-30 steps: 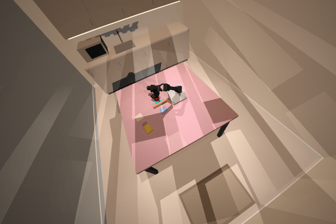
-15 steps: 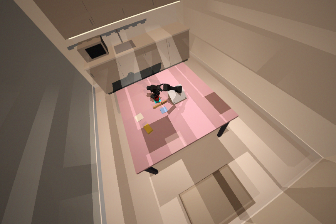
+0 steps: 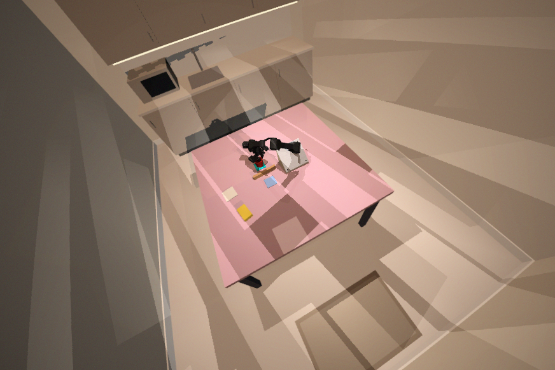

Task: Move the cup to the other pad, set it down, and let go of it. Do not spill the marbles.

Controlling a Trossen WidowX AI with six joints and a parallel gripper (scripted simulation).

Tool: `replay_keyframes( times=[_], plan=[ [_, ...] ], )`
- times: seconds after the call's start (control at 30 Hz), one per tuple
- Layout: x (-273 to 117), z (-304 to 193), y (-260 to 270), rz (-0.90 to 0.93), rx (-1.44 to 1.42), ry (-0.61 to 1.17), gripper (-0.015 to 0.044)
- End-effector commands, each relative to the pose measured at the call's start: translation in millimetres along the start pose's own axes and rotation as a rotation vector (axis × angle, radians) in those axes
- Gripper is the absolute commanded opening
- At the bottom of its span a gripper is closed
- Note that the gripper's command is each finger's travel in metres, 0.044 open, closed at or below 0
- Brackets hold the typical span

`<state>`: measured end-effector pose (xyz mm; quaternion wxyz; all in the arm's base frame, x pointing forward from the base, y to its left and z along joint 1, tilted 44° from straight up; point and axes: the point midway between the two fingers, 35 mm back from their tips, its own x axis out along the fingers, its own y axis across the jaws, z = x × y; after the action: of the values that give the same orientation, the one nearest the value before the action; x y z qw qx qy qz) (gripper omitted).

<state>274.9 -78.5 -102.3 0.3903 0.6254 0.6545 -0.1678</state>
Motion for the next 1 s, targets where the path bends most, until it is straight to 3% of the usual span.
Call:
replay_keyframes(
  times=[0.0, 0.9, 0.97],
  plan=[
    [-10, 2, 2, 0.002, -0.007, -0.009, 0.0128],
    [-46, 0, -6, 0.002, 0.000, -0.004, 0.0128],
    [-42, 0, -6, 0.002, 0.009, 0.004, 0.0180]
  ],
)
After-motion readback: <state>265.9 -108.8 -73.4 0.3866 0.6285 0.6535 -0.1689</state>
